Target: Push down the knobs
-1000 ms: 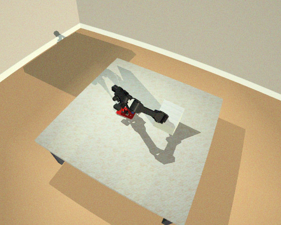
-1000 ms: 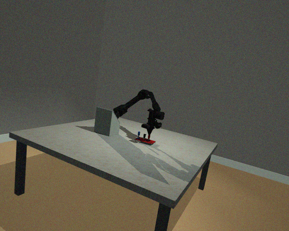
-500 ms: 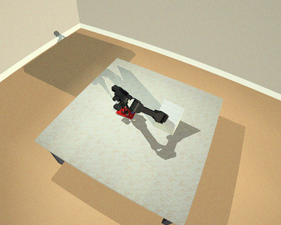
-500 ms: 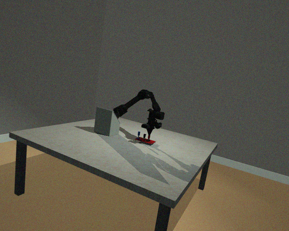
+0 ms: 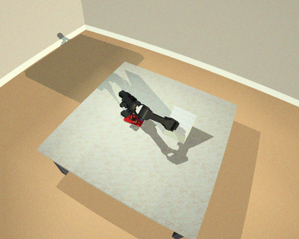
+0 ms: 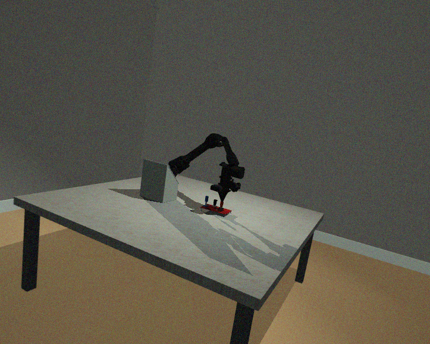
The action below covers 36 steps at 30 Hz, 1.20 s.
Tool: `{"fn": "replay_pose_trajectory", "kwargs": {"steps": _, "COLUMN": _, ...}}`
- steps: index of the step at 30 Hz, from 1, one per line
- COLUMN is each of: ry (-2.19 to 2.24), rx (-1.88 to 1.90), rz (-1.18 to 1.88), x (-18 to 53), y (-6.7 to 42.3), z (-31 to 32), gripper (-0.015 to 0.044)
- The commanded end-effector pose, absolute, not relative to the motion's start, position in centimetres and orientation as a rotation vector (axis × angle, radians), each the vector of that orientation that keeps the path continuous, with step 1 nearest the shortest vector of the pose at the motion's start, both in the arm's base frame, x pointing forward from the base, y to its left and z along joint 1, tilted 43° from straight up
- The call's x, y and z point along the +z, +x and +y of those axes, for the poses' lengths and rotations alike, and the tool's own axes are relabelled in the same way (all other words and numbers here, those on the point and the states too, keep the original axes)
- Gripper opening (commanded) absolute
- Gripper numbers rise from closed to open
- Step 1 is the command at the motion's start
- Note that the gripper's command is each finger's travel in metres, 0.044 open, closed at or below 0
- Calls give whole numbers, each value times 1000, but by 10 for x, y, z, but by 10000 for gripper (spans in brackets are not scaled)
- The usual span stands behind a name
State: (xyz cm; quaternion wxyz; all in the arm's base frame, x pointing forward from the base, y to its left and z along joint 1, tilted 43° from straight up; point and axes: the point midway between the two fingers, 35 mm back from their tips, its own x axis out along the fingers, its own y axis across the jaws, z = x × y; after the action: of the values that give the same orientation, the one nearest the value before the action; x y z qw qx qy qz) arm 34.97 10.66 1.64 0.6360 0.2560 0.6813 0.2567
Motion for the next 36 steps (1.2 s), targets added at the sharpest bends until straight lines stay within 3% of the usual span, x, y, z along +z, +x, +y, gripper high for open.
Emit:
{"fn": "replay_pose_trajectory", "kwargs": {"steps": 1, "ry": 579, "rx": 596, "rz": 1560, "x": 13, "y": 350, "z": 112, "gripper": 0}}
{"fn": "replay_pose_trajectory", "kwargs": {"steps": 33, "ry": 579, "rx": 595, "rz": 1560, "x": 29, "y": 351, "z": 96, "gripper": 0}}
{"fn": "replay_pose_trajectory", "kwargs": {"steps": 36, "ry": 584, "rx": 592, "rz": 1564, "x": 25, "y": 350, "z": 99, "gripper": 79}}
